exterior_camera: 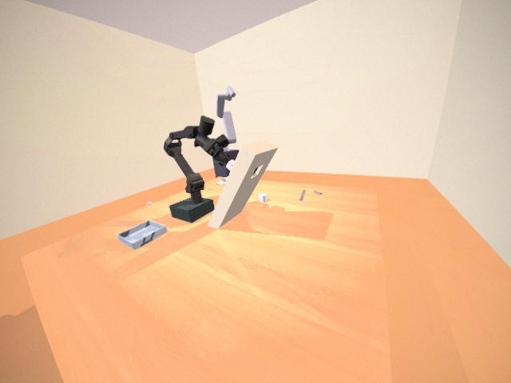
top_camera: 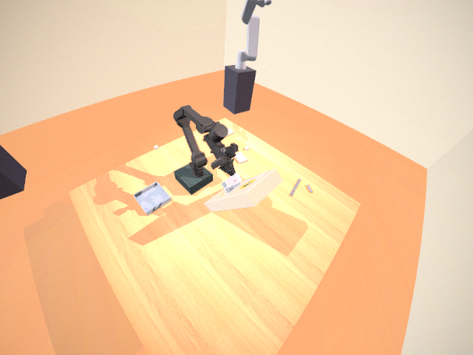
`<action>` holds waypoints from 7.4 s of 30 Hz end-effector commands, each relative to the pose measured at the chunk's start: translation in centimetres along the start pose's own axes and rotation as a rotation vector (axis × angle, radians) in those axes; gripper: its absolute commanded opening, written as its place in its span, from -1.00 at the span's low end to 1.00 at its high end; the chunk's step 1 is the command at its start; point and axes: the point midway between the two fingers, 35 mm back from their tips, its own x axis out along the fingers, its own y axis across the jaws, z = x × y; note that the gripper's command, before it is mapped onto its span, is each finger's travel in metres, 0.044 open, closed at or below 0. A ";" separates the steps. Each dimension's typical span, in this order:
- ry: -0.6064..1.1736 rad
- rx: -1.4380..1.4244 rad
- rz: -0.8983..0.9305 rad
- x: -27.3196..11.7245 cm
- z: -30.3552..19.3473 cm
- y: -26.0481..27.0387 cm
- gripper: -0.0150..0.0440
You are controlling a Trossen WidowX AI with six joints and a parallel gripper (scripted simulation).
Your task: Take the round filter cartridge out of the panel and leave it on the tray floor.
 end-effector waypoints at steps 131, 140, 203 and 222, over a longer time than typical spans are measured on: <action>0.397 0.644 0.131 1.7 0.3 0.5 -0.49; 0.399 0.644 0.132 -2.1 1.9 -0.8 -0.49; 0.601 1.233 -0.432 -8.0 -16.1 -13.0 -0.49; 0.659 1.485 -0.712 -11.5 -23.0 -13.2 -0.49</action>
